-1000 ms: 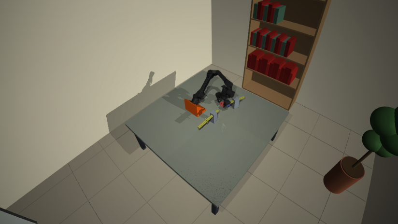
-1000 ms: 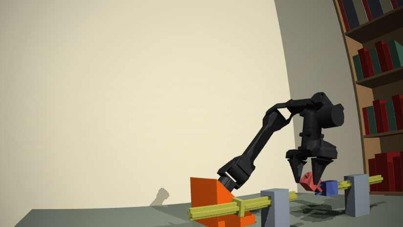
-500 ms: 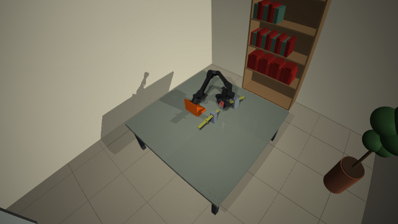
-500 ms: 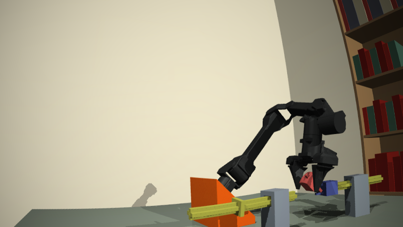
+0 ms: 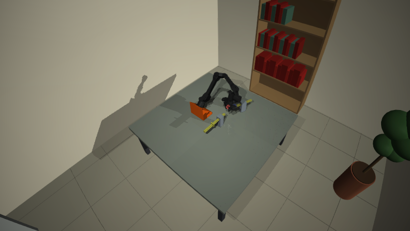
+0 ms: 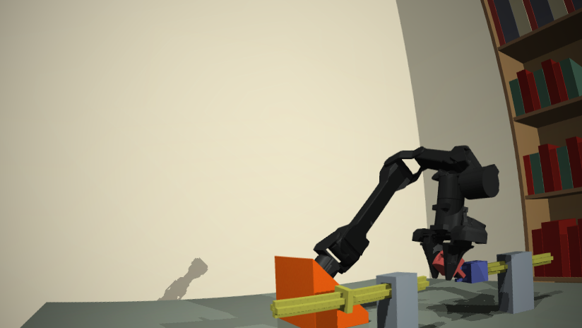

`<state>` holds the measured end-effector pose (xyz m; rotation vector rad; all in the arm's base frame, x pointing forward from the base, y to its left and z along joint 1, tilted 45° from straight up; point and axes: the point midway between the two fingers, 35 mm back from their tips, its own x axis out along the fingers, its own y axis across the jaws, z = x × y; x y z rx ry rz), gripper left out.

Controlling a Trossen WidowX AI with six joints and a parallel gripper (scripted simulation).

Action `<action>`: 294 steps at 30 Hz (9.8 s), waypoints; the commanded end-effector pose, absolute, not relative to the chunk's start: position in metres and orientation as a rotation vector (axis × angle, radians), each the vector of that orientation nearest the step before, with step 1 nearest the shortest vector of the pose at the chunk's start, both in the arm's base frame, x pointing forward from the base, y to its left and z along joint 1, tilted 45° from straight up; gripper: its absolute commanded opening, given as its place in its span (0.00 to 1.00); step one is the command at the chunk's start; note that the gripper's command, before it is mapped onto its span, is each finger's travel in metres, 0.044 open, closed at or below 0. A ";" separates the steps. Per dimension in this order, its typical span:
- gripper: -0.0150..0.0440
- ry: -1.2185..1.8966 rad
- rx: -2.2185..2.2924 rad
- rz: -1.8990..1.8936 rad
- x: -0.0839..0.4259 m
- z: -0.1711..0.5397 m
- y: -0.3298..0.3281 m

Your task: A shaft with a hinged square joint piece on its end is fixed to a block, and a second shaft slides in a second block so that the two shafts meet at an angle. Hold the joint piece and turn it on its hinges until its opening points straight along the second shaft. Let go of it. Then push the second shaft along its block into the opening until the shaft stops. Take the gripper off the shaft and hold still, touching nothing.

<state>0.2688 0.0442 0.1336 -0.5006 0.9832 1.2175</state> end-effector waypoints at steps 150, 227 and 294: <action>0.25 0.486 -0.325 1.352 0.275 0.112 0.049; 0.25 0.484 -0.323 1.354 0.275 0.112 0.049; 0.25 0.484 -0.323 1.354 0.275 0.112 0.049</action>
